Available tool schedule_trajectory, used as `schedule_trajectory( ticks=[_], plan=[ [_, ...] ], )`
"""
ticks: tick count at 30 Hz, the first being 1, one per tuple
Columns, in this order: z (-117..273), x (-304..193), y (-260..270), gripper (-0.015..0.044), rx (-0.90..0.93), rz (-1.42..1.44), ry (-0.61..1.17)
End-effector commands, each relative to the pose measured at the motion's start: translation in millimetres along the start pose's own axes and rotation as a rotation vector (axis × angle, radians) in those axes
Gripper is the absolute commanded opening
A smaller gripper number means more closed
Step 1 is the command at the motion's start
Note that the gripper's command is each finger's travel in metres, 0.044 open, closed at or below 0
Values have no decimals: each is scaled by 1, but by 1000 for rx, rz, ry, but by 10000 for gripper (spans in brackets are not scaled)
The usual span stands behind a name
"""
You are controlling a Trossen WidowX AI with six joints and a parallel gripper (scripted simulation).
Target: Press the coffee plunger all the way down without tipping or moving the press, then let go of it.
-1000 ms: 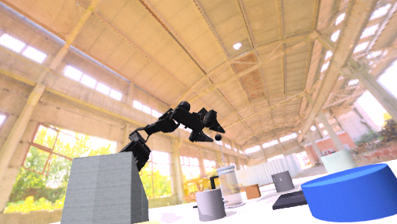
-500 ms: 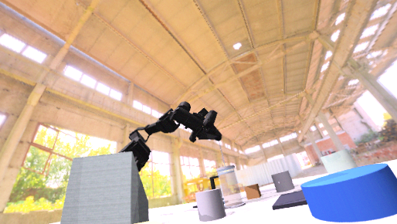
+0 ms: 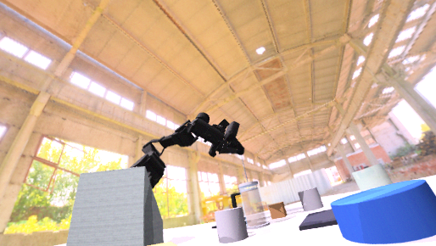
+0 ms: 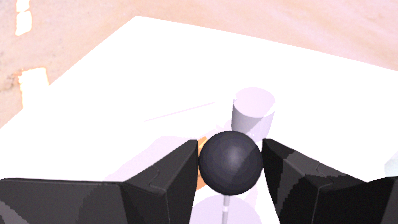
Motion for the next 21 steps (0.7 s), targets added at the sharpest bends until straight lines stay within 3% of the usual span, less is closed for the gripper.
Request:
schedule_trajectory(
  ticks=[1, 21],
  plan=[
    [-5, -10, -2, 117, -4, -12, 11],
    [-26, -35, -5, 117, -6, -11, 13]
  ],
)
Point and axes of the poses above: the point midway between the two fingers, 35 mm back from their tips, its own z axis back along the fingers, its own y axis across the jaws, x = y × z, the point moved 10 cm from there along z, back along the fingers, and after that the axes turned 3 degrees about z, right-handed, at the moved point
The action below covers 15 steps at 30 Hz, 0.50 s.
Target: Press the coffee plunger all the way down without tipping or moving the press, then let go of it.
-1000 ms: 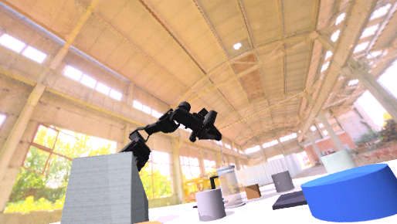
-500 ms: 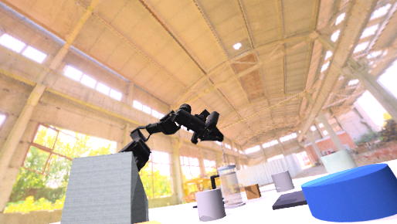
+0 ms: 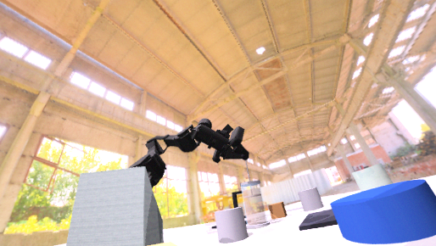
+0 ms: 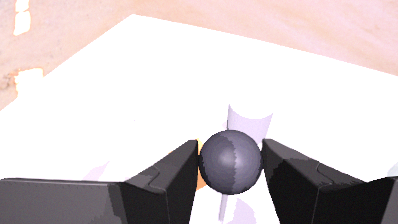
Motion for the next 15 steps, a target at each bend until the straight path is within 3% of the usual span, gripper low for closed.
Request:
schedule_trajectory(
  ticks=[1, 15],
  plan=[
    [-5, -18, -1, 117, 3, -37, 36],
    [-19, -37, 0, 117, 4, -38, 34]
  ],
)
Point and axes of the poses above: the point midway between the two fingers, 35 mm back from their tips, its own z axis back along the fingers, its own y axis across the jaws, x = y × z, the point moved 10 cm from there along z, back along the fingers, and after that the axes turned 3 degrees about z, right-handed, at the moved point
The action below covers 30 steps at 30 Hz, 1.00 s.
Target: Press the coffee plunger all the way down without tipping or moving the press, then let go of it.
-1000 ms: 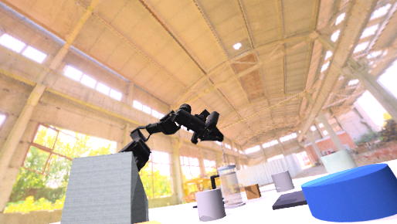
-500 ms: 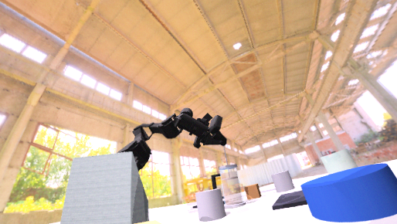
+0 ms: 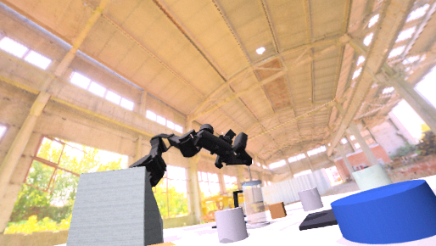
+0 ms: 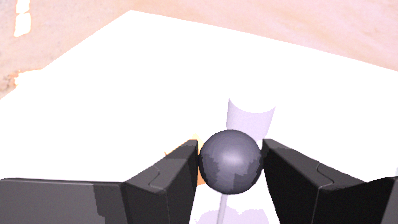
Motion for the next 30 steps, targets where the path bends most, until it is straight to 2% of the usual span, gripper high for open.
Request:
schedule_trajectory(
  ticks=[1, 30],
  plan=[
    [-5, -19, 0, 117, 4, -42, 44],
    [-28, -32, 0, 117, 9, -44, 38]
  ],
)
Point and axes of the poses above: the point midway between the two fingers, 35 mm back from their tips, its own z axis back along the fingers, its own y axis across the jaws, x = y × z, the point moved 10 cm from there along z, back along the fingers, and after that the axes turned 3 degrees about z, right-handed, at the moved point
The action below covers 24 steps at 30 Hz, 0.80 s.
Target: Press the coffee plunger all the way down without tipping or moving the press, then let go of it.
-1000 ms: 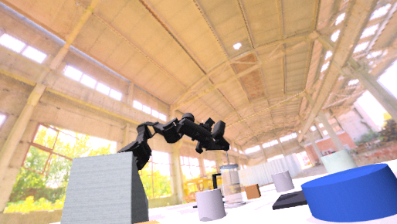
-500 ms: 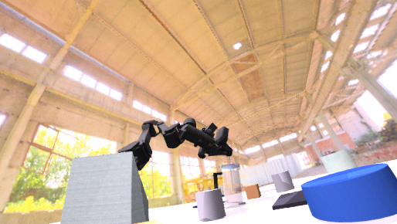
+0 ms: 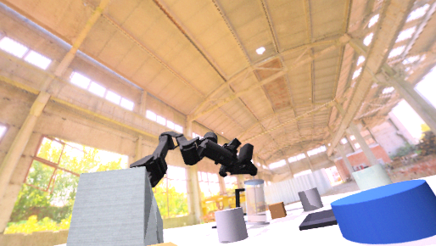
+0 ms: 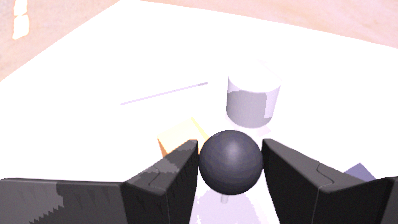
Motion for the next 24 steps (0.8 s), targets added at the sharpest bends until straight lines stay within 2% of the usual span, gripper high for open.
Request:
schedule_trajectory(
  ticks=[1, 24],
  plan=[
    [-3, -4, -1, 117, 11, -18, 25],
    [-3, 0, -2, 117, 6, -9, 11]
  ],
)
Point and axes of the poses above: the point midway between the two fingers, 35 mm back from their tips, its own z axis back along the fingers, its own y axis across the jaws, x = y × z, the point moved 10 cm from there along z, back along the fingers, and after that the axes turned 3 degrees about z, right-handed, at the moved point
